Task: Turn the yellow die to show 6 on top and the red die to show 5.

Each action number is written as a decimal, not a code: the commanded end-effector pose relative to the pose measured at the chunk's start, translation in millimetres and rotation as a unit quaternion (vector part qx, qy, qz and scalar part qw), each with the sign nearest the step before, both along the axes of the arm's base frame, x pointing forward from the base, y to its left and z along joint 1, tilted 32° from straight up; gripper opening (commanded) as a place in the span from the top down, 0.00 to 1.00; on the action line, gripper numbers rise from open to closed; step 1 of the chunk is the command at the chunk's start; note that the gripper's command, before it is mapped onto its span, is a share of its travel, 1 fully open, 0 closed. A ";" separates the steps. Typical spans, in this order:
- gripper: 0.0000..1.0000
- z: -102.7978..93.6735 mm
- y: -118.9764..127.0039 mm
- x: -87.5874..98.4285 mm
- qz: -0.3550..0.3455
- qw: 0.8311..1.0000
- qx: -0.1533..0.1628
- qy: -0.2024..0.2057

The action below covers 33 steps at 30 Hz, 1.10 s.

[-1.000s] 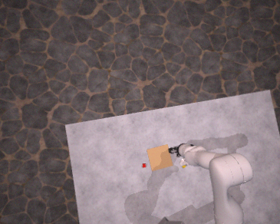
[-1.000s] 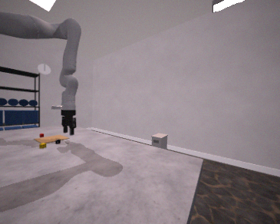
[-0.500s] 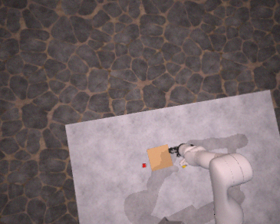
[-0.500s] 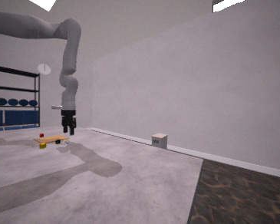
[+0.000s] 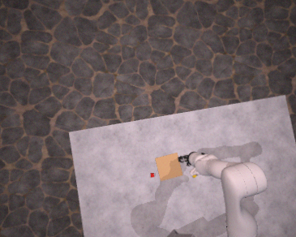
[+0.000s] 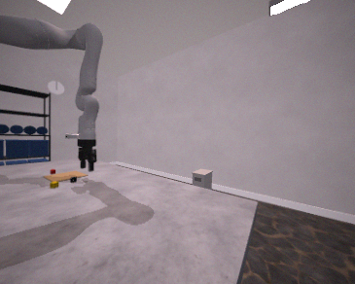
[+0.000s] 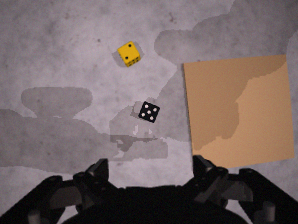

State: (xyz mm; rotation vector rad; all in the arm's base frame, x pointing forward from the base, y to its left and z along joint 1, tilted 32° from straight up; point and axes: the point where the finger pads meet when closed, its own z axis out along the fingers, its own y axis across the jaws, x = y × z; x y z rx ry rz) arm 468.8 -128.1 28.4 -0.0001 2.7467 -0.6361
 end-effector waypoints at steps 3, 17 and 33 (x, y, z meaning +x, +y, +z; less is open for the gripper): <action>0.00 0.5 0.4 0.3 0.000 1.000 0.000 -0.001; 0.00 -10.6 21.9 -0.2 0.000 1.000 0.000 -0.001; 0.00 -56.1 110.7 -2.5 0.000 1.000 0.000 -0.001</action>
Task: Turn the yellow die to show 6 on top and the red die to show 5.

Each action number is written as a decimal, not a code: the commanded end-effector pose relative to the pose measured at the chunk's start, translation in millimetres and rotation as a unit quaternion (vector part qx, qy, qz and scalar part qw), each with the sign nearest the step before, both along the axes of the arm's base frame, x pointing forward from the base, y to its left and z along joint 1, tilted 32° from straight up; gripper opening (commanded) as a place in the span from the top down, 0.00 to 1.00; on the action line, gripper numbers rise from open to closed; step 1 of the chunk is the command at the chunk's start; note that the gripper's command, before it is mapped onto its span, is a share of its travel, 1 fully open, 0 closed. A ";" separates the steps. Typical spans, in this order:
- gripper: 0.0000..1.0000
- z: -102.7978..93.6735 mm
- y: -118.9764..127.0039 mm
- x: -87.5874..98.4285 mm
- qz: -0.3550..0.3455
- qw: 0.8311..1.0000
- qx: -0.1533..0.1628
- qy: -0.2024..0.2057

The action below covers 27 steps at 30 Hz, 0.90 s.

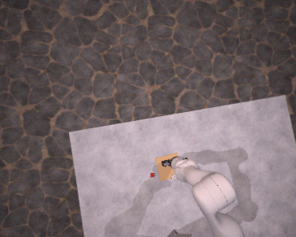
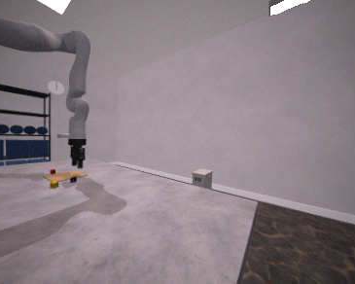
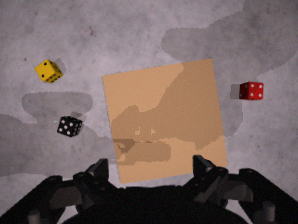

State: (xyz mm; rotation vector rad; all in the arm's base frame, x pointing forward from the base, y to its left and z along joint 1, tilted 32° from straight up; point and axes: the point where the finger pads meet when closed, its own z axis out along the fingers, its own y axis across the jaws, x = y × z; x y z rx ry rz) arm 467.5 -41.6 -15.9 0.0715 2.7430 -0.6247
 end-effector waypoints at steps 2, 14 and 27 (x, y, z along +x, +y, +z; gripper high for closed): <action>0.00 -19.3 38.7 -1.6 0.023 1.000 -0.007 0.008; 0.00 -50.1 98.7 -3.2 0.023 1.000 -0.007 0.008; 0.00 -60.1 118.2 -3.7 0.023 1.000 -0.007 0.008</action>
